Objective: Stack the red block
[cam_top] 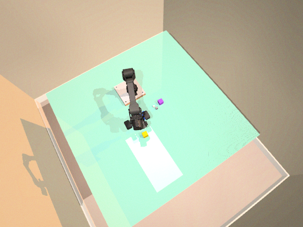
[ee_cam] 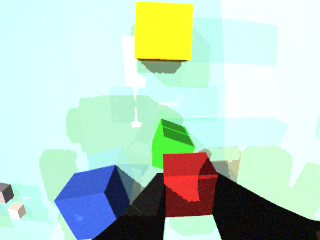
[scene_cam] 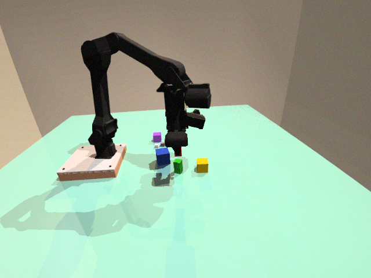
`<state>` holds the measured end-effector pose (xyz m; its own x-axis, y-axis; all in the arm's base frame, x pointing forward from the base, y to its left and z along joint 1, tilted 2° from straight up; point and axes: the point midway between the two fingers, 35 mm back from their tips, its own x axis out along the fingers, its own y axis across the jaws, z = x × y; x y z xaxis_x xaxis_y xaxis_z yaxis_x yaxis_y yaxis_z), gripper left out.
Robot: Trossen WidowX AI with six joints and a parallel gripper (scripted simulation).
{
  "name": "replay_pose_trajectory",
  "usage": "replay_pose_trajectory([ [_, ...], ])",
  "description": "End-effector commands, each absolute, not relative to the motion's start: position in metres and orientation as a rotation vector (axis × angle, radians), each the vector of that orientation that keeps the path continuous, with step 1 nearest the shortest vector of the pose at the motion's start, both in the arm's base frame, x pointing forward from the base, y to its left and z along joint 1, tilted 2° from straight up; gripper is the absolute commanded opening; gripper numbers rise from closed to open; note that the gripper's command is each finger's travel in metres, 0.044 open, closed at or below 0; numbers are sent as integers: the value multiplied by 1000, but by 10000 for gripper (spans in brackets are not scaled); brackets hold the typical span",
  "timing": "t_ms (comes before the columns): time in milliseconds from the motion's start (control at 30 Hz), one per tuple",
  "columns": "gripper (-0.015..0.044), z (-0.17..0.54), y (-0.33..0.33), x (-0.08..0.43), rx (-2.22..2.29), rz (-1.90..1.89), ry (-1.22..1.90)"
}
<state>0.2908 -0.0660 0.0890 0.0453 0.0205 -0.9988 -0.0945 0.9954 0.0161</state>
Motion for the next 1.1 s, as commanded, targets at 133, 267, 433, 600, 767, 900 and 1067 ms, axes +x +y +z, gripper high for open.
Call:
replay_pose_trajectory([
  [133, 0, 63, -64, 289, -54, 92, 1533],
  [267, 0, 63, -64, 289, -54, 92, 1533],
  [433, 0, 63, -64, 289, -54, 92, 1533],
  [600, 0, 62, -64, 289, -54, 92, 1533],
  [767, 0, 62, -64, 289, -54, 92, 1533],
  [900, 0, 62, -64, 289, -54, 92, 1533],
  [1067, 0, 63, -64, 289, -54, 92, 1533],
])
